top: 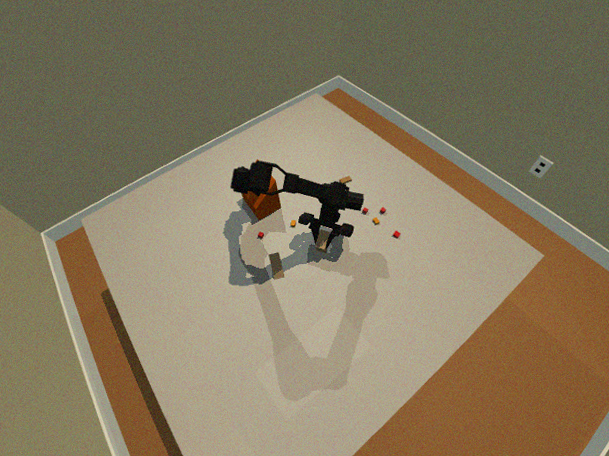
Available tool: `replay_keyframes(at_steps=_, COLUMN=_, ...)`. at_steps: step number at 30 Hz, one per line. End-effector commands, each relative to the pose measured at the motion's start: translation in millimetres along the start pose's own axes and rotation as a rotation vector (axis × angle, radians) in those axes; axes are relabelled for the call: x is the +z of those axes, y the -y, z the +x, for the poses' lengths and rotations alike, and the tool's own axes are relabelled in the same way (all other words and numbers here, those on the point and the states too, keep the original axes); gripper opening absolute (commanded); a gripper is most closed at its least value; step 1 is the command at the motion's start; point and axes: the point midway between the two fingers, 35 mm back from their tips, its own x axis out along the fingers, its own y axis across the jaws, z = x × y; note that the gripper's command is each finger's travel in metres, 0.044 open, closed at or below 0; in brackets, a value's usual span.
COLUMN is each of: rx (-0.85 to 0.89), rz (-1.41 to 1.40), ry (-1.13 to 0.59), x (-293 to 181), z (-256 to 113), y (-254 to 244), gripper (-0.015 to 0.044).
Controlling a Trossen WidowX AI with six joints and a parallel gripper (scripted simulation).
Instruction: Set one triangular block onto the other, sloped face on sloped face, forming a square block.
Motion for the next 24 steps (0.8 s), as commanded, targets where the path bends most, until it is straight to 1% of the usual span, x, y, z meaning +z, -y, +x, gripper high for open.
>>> replay_keyframes(at_steps=1, rx=0.003, rz=-0.004, ry=0.004, x=-1, z=1, y=-1, gripper=0.0158)
replay_keyframes(at_steps=12, rx=0.003, rz=-0.004, ry=0.004, x=-1, z=1, y=-1, gripper=0.0440)
replay_keyframes(at_steps=19, rx=0.003, rz=-0.004, ry=0.005, x=-2, z=-1, y=0, gripper=0.0440)
replay_keyframes(at_steps=21, rx=-0.001, rz=-0.003, ry=0.009, x=-10, z=-12, y=2, gripper=0.0440)
replay_keyframes(at_steps=24, rx=-0.004, rz=-0.002, ry=0.012, x=-38, z=-46, y=4, gripper=0.0440)
